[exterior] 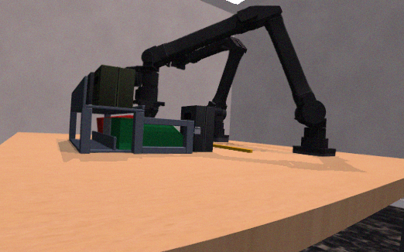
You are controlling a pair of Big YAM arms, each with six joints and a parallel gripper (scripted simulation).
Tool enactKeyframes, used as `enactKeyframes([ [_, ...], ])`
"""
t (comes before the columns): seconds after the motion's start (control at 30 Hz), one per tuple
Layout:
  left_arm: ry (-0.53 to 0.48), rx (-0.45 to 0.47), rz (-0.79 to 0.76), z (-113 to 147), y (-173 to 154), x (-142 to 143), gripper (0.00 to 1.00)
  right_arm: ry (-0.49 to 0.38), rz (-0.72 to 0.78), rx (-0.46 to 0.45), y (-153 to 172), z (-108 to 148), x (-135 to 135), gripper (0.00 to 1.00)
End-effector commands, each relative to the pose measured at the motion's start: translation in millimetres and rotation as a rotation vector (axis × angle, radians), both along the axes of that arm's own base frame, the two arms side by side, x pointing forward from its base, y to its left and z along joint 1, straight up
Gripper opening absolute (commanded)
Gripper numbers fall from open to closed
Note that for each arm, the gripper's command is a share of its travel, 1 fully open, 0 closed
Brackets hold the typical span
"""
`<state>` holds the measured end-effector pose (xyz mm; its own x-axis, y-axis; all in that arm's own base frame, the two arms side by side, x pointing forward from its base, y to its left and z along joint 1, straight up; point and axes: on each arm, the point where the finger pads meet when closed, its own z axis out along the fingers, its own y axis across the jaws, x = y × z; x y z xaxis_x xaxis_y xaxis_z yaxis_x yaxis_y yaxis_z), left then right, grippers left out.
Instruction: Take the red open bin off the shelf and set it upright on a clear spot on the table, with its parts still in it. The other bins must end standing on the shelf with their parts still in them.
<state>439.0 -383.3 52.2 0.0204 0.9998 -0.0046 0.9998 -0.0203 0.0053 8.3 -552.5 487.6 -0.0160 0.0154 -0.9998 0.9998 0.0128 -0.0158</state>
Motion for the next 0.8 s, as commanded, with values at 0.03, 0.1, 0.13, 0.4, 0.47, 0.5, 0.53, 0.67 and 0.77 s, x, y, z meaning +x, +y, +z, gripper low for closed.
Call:
enactKeyframes([
  [0.03,-0.095,-0.077,0.002,40.7,-24.4,36.6,0.00,-0.016,-0.007,-0.015,7.6,12.9,-5.6,1.00],
  [0.1,-0.095,-0.077,0.002,40.8,-24.2,36.4,0.00,-0.016,-0.007,-0.015,7.6,12.9,-5.6,1.00],
  [0.13,-0.096,-0.078,0.002,41.7,-24.2,36.4,0.00,-0.016,-0.007,-0.015,7.6,12.9,-5.6,1.00],
  [0.4,-0.091,-0.073,0.002,38.7,-23.1,35.3,0.00,-0.016,-0.007,-0.015,7.6,12.9,-5.6,1.00],
  [0.47,-0.091,-0.073,0.002,38.5,-22.9,35.1,0.00,-0.016,-0.007,-0.015,7.6,12.9,-5.6,1.00],
  [0.5,-0.091,-0.073,0.002,38.7,-22.8,35.0,0.00,-0.016,-0.007,-0.015,7.6,12.9,-5.6,1.00],
  [0.53,-0.091,-0.073,0.002,38.8,-22.7,34.9,0.00,-0.016,-0.007,-0.015,7.6,12.9,-5.6,1.00],
  [0.67,-0.089,-0.072,0.001,37.2,-22.2,34.4,0.00,-0.016,-0.007,-0.015,7.6,12.9,-5.6,1.00],
  [0.77,-0.088,-0.071,0.001,36.7,-21.8,34.1,0.00,-0.016,-0.007,-0.015,7.6,12.9,-5.6,1.00],
])
